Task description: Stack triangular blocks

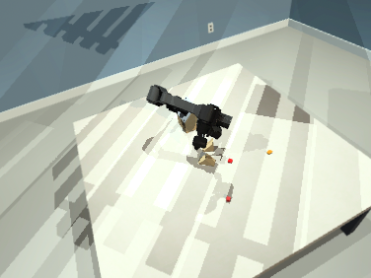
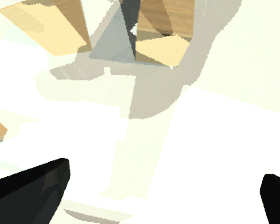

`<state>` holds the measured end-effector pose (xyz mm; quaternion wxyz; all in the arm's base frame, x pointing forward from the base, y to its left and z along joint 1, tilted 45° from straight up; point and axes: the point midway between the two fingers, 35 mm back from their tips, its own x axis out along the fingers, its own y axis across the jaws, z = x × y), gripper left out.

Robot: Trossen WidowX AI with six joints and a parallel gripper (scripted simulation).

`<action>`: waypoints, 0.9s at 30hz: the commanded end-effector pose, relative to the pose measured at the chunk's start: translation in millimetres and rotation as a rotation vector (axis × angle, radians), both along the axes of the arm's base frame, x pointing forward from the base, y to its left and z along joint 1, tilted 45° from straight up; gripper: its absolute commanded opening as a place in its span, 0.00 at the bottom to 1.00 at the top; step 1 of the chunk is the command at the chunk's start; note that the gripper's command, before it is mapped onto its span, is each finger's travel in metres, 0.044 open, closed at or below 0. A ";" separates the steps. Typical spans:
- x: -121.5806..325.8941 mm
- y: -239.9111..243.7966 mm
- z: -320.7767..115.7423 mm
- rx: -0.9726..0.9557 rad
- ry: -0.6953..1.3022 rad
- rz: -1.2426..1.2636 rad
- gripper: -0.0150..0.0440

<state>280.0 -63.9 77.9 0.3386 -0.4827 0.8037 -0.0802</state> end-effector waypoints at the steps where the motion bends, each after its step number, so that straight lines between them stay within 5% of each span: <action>1: 16.6 2.1 -17.6 -0.005 -0.003 -0.021 1.00; 10: 51.1 6.6 -68.4 -0.019 0.000 -0.065 1.00; 27: 12.7 -74.9 -113.7 -0.027 -0.031 -0.122 1.00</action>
